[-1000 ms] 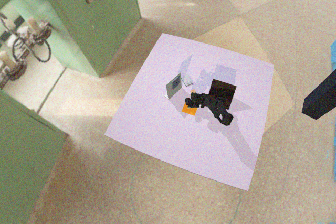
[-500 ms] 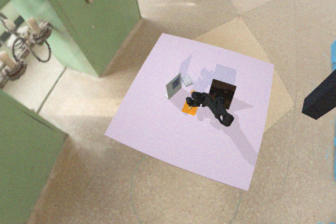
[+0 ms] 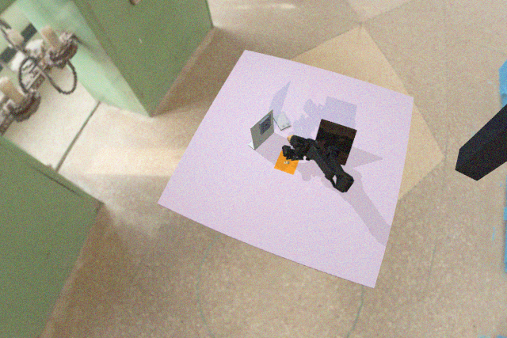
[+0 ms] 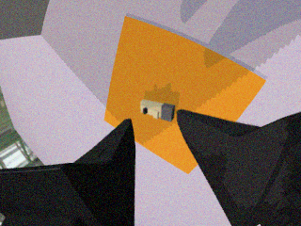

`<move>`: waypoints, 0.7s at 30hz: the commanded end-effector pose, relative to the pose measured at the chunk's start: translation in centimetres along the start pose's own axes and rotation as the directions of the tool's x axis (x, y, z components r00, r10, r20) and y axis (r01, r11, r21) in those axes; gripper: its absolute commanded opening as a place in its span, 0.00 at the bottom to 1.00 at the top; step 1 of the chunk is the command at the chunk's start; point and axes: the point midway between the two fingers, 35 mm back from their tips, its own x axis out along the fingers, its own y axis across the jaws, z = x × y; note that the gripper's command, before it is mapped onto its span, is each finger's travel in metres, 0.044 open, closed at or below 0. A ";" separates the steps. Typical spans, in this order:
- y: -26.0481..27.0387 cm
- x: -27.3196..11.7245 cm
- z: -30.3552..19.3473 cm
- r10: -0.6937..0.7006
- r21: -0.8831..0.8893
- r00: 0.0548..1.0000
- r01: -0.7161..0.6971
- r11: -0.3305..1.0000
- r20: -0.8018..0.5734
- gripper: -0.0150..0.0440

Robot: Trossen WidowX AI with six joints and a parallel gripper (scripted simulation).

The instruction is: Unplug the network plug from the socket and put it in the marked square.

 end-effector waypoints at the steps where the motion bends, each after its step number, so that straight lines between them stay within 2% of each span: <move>1: 0.4 -0.4 -0.1 0.009 -0.015 1.000 -0.009 1.000 -0.003 0.52; 21: 0.6 -1.5 0.2 -0.001 -0.015 1.000 0.001 1.000 0.006 0.52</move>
